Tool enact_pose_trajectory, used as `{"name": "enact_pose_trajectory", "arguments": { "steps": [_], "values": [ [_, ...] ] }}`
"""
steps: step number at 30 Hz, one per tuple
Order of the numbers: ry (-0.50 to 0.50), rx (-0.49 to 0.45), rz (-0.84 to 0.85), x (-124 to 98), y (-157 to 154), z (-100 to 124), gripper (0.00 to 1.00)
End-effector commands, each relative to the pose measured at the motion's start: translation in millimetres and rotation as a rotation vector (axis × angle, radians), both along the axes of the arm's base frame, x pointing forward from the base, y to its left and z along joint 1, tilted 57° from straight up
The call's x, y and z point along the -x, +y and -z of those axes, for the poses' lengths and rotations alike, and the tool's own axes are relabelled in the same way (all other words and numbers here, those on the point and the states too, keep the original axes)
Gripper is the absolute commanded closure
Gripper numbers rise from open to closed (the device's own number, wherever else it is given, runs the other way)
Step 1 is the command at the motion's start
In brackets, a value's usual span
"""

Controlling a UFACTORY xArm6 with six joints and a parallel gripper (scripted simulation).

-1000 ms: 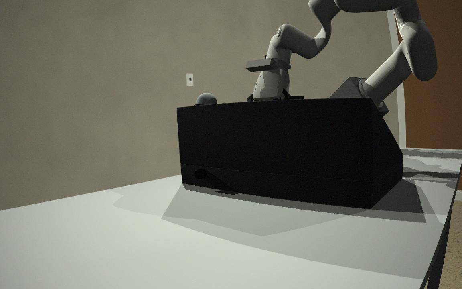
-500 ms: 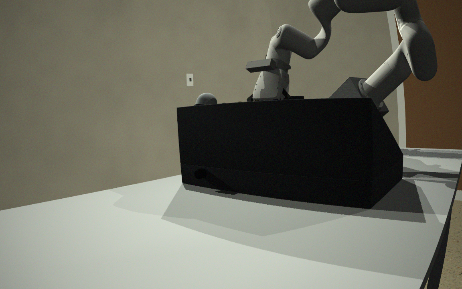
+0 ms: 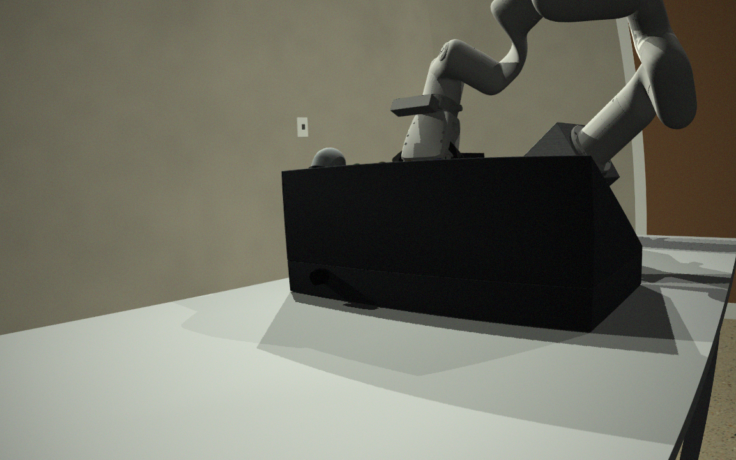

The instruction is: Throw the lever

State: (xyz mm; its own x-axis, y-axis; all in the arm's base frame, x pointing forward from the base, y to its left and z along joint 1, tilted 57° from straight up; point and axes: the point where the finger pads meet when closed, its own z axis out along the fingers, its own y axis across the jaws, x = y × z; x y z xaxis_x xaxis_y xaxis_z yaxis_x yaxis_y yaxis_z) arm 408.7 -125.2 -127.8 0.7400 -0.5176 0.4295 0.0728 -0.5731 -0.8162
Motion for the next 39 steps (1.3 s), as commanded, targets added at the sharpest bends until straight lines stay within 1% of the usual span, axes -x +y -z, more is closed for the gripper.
{"name": "enact_pose_trajectory", "arguments": {
  "steps": [1,14,15,39],
  "values": [
    [-0.002,0.002,0.002,-1.6,-1.3,-0.2,0.24],
    [-0.002,0.002,0.002,-1.7,-1.3,-0.2,0.24],
    [-0.002,0.002,0.002,-1.7,-1.3,-0.2,1.00],
    [-0.002,0.002,0.002,-1.7,-1.3,-0.2,1.00]
  ]
}}
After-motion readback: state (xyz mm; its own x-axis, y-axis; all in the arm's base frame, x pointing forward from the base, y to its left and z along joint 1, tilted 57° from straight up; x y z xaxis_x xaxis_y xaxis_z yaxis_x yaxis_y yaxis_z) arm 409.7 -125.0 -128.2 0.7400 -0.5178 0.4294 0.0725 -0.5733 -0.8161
